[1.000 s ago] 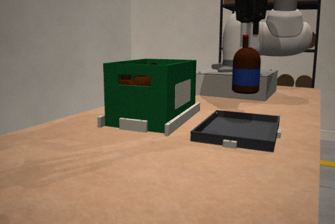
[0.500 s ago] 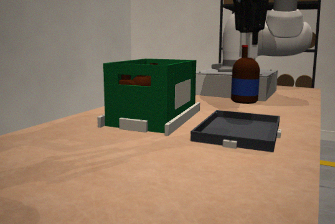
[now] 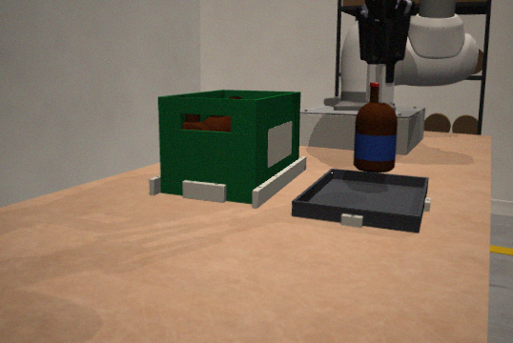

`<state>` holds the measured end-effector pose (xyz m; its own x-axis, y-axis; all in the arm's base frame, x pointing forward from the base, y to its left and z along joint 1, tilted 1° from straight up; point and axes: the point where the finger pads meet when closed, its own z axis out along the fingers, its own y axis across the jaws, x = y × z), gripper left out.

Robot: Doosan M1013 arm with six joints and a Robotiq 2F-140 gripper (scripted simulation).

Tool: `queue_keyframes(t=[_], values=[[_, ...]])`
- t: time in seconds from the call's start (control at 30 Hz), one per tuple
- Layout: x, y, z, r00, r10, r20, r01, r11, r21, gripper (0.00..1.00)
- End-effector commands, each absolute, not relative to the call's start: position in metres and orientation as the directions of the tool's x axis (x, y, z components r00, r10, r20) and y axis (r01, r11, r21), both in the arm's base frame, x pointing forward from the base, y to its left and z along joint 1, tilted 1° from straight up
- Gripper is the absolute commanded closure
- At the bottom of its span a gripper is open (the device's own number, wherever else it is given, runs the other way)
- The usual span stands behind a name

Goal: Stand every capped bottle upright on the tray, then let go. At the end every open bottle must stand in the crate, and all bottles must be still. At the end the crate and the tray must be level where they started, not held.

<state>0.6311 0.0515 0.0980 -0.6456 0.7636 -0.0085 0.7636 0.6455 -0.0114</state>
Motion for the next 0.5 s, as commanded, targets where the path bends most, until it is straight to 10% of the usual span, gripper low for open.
queue_keyframes(t=[0.0,0.47], values=[[0.631,0.051,0.092,-0.646,0.764,-0.008,0.764,0.646,-0.011,1.00],[0.631,0.051,0.079,-0.646,0.764,-0.008,0.764,0.646,-0.011,1.00]])
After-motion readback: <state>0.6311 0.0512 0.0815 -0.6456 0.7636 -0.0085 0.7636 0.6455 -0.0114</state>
